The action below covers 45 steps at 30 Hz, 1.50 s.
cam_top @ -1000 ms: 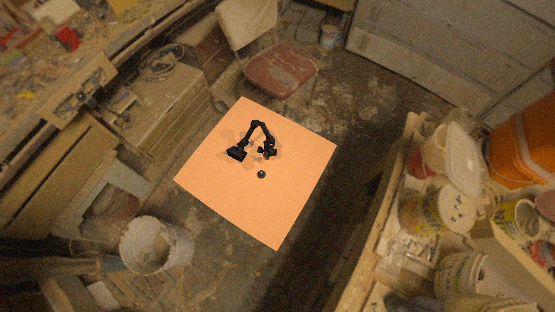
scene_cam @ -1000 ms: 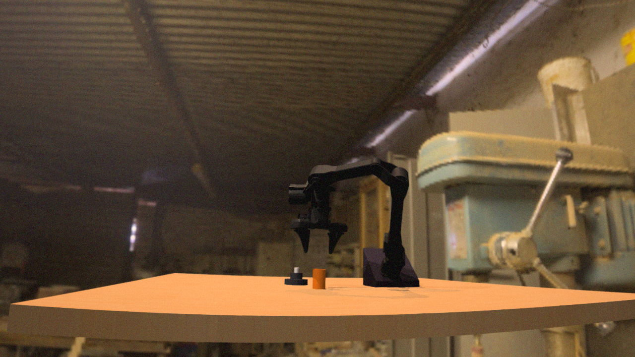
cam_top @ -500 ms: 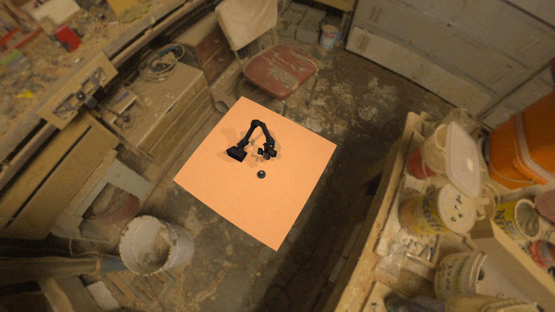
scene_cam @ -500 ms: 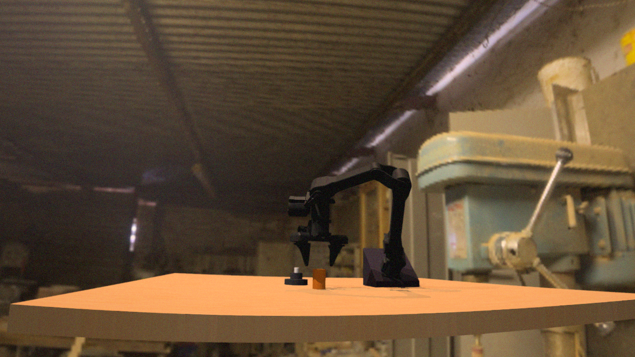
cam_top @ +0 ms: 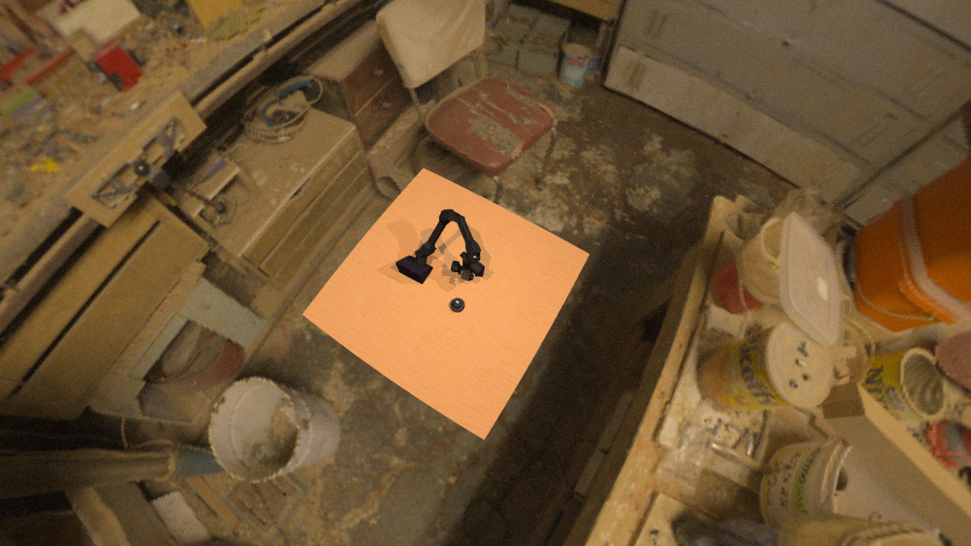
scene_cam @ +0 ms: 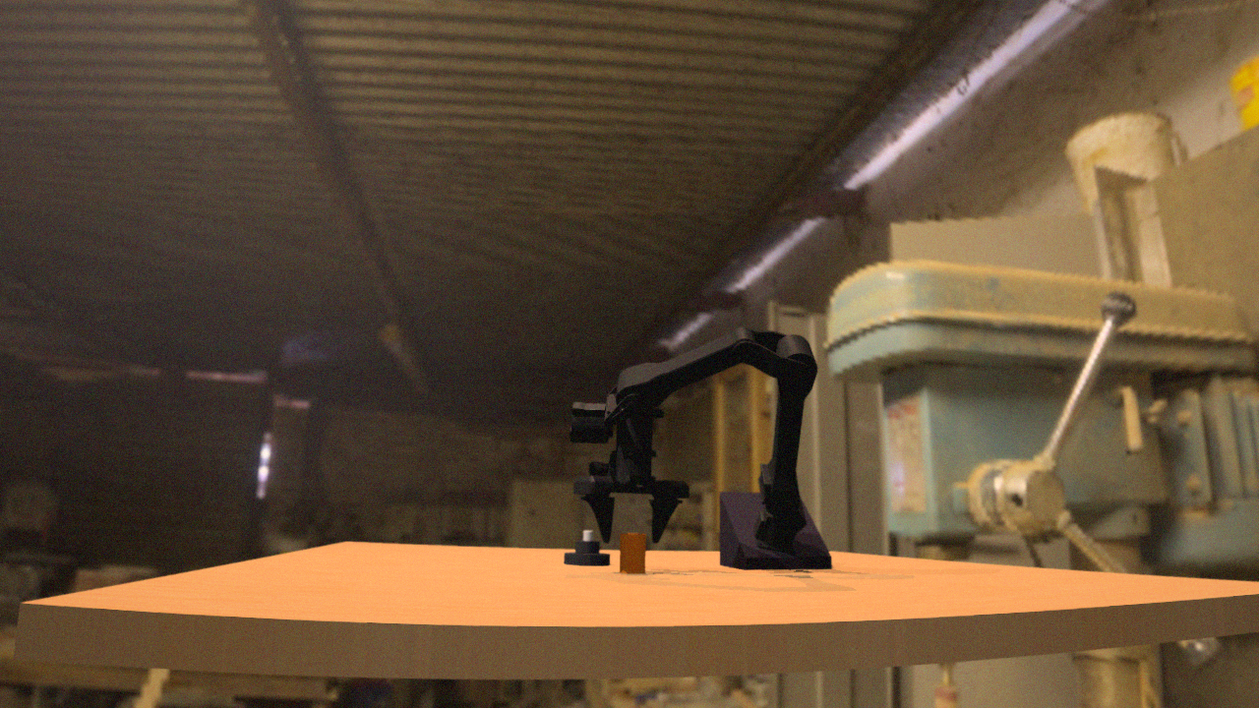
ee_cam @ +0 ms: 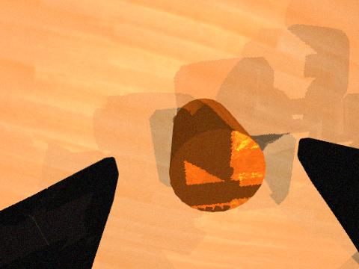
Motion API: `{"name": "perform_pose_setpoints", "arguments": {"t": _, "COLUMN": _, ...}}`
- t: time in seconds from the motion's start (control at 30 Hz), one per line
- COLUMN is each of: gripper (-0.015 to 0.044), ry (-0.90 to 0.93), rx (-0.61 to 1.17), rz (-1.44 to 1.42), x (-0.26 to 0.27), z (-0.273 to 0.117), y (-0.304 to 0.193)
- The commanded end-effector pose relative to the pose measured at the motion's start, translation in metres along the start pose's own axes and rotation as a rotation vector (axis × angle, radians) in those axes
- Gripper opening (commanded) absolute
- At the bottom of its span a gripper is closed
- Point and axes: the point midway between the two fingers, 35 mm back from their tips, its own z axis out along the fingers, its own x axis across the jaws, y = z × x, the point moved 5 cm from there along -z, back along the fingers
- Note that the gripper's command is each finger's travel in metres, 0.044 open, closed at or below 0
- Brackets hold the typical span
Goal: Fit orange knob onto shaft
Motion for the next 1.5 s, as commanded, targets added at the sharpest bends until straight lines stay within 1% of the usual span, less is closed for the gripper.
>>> {"name": "perform_pose_setpoints", "arguments": {"t": 0.0, "gripper": 0.0440, "ry": -0.001, "rx": 0.007, "rz": 0.008, "x": -0.001, "z": 0.007, "y": 0.000}}
{"name": "perform_pose_setpoints", "arguments": {"t": 0.7, "gripper": 0.0440, "ry": 0.000, "rx": 0.010, "rz": 0.012, "x": -0.002, "z": 0.037, "y": -0.002}}
{"name": "perform_pose_setpoints", "arguments": {"t": 1.03, "gripper": 0.0177, "ry": 0.000, "rx": 0.010, "rz": 0.012, "x": -0.002, "z": 0.037, "y": -0.002}}
{"name": "perform_pose_setpoints", "arguments": {"t": 1.2, "gripper": 0.0144, "ry": 0.000, "rx": 0.010, "rz": 0.012, "x": -0.002, "z": 0.037, "y": -0.002}}
{"name": "perform_pose_setpoints", "arguments": {"t": 1.3, "gripper": 0.0065, "ry": 0.000, "rx": 0.009, "rz": 0.013, "x": -0.002, "z": 0.034, "y": -0.001}}
{"name": "perform_pose_setpoints", "arguments": {"t": 1.37, "gripper": 0.0013, "ry": 0.001, "rx": 0.006, "rz": 0.017, "x": 0.000, "z": 0.025, "y": 0.000}}
{"name": "perform_pose_setpoints", "arguments": {"t": 1.4, "gripper": 0.0000, "ry": 0.001, "rx": 0.005, "rz": 0.019, "x": 0.001, "z": 0.020, "y": 0.001}}
{"name": "perform_pose_setpoints", "arguments": {"t": 1.47, "gripper": 0.0000, "ry": 0.001, "rx": 0.002, "rz": 0.024, "x": 0.003, "z": 0.009, "y": 0.002}}
